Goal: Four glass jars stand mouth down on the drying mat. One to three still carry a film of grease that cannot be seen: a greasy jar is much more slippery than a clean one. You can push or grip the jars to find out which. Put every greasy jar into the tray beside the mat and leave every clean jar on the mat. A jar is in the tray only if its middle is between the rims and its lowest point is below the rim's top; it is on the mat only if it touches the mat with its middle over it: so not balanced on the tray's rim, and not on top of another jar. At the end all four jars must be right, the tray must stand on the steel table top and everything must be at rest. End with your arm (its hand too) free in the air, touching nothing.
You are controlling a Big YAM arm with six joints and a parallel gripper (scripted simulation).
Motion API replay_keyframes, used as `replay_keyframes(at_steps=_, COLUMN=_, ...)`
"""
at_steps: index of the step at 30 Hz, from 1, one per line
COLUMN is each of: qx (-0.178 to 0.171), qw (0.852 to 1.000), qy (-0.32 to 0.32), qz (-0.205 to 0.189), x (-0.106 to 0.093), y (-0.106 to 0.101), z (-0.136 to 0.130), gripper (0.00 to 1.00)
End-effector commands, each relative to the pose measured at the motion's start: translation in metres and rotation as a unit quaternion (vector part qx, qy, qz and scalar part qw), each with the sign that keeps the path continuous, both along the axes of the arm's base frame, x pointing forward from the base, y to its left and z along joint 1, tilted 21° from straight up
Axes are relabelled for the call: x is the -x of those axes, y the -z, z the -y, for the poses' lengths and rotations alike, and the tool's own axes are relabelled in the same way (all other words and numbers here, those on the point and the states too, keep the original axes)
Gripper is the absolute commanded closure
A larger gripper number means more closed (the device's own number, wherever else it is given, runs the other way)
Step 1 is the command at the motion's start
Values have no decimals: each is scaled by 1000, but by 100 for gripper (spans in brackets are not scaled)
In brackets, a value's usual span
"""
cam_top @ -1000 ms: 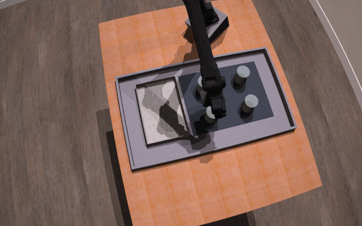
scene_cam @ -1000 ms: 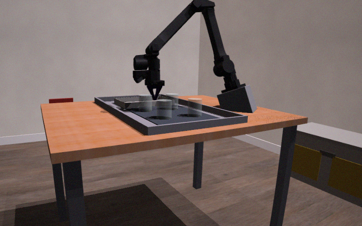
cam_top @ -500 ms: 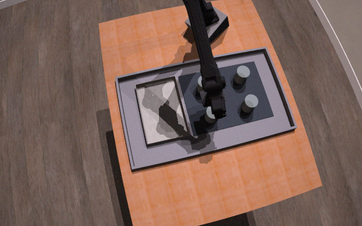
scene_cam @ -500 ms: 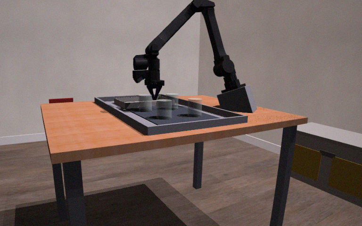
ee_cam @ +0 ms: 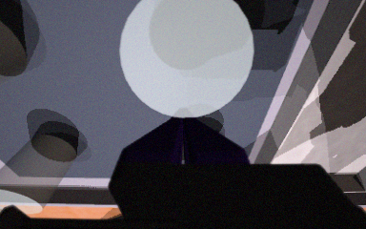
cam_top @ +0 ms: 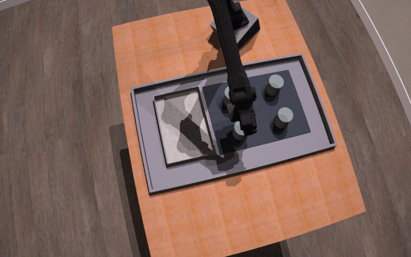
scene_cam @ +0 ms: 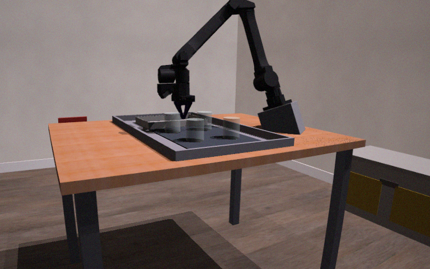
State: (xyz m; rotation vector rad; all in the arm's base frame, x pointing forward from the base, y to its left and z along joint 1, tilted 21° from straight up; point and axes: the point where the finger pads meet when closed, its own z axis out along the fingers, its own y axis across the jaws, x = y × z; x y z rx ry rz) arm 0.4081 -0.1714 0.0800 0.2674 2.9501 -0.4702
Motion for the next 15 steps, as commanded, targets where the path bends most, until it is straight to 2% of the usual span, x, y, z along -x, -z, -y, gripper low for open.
replay_keyframes(at_steps=1, qx=5, qw=1000, qy=-1, qz=18, x=-25, y=-12, z=5, gripper=100)
replay_keyframes(at_steps=15, qx=5, qw=1000, qy=-1, qz=18, x=-26, y=-12, z=5, gripper=100)
